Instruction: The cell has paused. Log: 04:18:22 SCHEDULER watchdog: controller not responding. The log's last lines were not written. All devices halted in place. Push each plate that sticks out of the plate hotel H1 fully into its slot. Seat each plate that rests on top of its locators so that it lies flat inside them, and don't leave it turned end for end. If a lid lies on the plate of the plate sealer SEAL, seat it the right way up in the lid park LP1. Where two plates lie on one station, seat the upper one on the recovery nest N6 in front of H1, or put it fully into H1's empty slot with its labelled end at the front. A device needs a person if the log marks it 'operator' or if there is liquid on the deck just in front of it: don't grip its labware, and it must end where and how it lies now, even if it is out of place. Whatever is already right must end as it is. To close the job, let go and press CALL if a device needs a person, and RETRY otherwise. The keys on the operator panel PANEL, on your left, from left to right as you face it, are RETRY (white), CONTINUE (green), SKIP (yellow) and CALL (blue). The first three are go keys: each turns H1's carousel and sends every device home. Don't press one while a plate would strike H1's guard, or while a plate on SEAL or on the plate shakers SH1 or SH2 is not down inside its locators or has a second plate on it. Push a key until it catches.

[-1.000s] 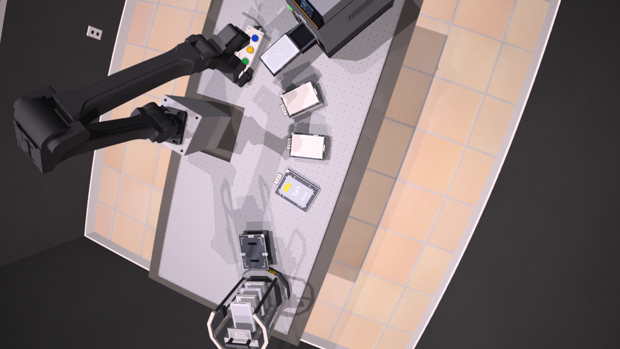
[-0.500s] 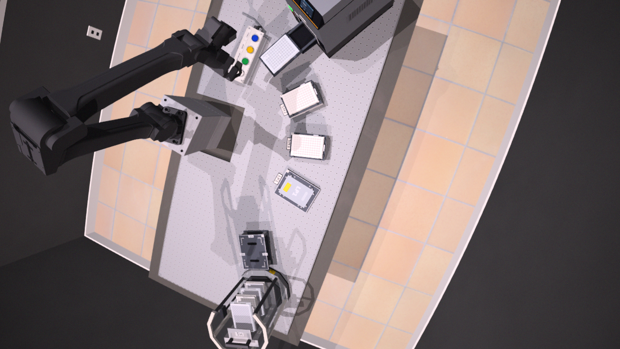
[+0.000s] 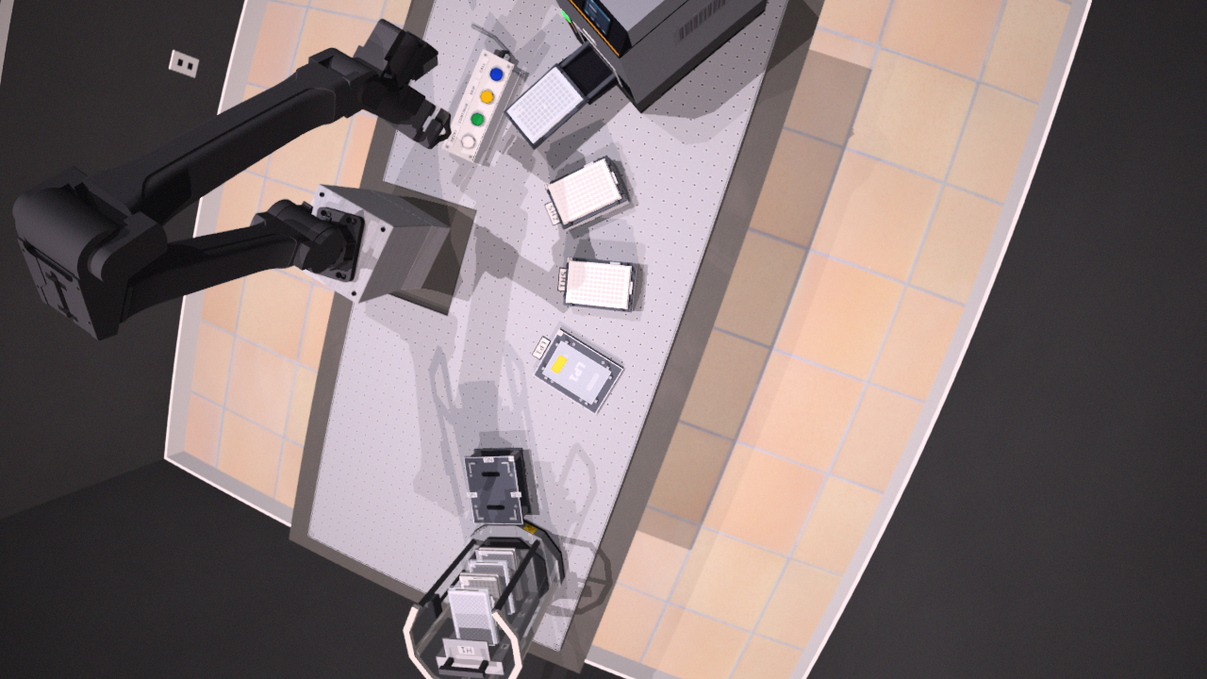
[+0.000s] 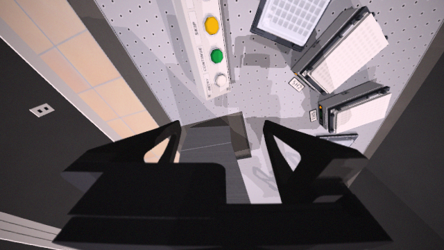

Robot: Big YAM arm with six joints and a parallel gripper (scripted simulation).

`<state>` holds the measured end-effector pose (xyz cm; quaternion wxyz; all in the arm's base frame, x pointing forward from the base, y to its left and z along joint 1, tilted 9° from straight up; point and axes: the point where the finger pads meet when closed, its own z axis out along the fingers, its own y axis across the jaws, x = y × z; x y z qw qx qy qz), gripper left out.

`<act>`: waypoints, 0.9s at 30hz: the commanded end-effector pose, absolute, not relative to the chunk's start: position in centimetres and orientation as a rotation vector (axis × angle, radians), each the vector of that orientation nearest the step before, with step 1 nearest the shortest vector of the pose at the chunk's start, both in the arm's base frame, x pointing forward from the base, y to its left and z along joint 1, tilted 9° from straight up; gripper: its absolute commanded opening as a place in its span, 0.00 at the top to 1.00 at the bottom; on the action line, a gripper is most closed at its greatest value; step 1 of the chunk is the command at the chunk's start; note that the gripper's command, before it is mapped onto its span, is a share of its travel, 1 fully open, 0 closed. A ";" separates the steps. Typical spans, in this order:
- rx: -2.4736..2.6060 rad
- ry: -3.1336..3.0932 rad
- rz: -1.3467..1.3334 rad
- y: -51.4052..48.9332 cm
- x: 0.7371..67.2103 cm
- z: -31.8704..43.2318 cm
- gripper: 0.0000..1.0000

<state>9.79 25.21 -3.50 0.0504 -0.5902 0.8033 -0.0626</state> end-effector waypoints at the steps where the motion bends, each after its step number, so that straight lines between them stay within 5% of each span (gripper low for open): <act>1: -1.844 2.378 -0.168 26.4 9.7 -3.0 0.00; 27: -2.394 1.877 -0.211 26.2 10.2 -3.0 0.00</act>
